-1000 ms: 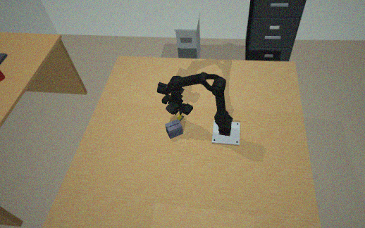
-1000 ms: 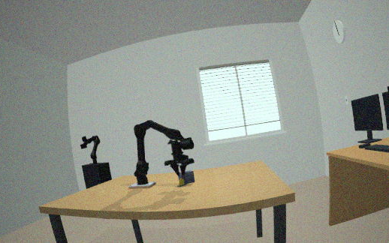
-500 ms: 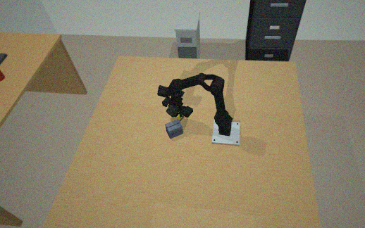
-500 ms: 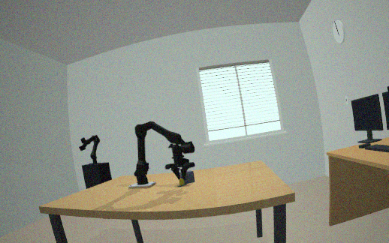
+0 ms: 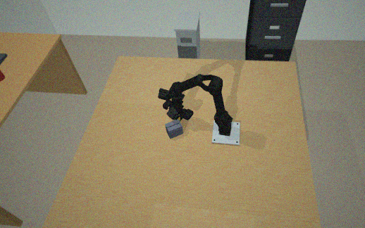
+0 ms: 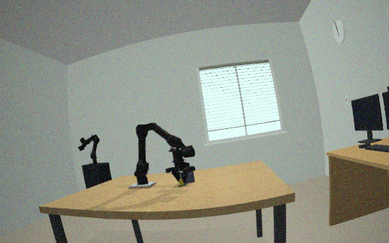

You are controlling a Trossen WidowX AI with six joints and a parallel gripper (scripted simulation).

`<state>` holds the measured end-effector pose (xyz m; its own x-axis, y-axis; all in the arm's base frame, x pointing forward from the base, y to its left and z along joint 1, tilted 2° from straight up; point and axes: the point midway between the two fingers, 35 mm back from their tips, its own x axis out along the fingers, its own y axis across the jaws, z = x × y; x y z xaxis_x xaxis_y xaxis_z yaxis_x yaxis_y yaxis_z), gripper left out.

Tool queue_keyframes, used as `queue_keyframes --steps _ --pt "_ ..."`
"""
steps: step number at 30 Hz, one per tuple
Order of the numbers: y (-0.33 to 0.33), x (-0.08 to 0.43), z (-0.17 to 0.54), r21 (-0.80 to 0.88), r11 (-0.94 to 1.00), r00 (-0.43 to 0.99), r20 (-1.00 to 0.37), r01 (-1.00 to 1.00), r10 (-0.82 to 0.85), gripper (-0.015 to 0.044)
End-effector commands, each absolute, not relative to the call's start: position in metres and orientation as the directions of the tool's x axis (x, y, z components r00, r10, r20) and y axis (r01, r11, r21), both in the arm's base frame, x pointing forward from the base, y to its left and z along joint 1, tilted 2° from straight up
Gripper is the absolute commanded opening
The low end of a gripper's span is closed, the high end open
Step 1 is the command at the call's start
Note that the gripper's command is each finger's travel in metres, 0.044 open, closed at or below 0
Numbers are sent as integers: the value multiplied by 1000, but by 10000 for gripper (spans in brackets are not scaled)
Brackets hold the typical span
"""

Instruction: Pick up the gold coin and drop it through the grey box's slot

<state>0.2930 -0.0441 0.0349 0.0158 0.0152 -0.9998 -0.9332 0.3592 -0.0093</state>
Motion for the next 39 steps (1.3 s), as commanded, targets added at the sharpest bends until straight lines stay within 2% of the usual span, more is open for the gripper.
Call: queue_keyframes --steps 1,2,8,19,39 --pt "-44 291 27 1 363 4 -1000 -932 13 161" --pt "-44 291 26 1 363 4 -1000 -932 13 161" --pt "-44 291 26 1 363 4 -1000 -932 13 3" --pt "-44 291 28 1 363 4 -1000 -932 13 0" --pt "-46 295 77 0 363 5 -1000 -932 13 0"
